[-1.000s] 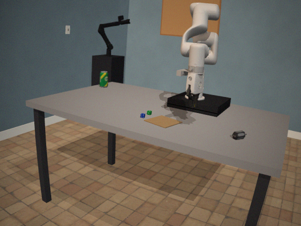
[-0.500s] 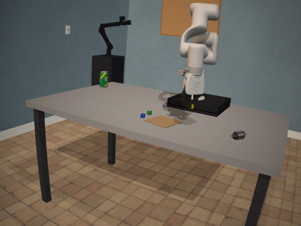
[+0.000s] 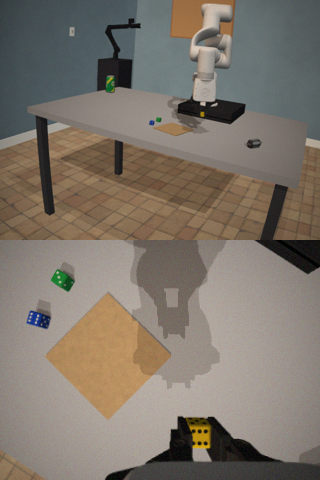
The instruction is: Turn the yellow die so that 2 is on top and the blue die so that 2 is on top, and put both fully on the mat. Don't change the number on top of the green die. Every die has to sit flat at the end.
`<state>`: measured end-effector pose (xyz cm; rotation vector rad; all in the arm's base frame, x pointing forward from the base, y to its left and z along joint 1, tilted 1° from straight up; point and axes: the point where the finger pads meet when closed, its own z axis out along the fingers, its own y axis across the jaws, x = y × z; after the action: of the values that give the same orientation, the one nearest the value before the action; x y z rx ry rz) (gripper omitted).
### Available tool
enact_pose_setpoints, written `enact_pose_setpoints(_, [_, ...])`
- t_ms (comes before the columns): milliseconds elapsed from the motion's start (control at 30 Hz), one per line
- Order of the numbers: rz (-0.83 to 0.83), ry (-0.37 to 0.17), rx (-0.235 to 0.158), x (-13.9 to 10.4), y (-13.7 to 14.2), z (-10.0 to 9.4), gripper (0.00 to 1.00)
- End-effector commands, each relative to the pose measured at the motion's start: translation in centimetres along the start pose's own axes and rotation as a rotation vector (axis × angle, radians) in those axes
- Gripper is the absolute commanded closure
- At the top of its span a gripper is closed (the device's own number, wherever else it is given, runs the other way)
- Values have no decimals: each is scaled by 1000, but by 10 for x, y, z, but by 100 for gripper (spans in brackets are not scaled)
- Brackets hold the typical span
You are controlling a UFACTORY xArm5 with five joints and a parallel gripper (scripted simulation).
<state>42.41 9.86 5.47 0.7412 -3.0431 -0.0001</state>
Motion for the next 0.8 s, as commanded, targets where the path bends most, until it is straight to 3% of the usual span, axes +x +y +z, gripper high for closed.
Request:
enact_pose_setpoints(0, [157,-2,0,-6,-3,0,85])
enact_pose_setpoints(167, [249,-2,0,-8,-5,1,85])
enact_pose_setpoints(500, [255,-20,2,-8,-6,1,85])
enact_pose_setpoints(633, [254,-89,12,-8,-5,1,85])
enact_pose_setpoints(767, [252,-216,28,-6,-5,2,85])
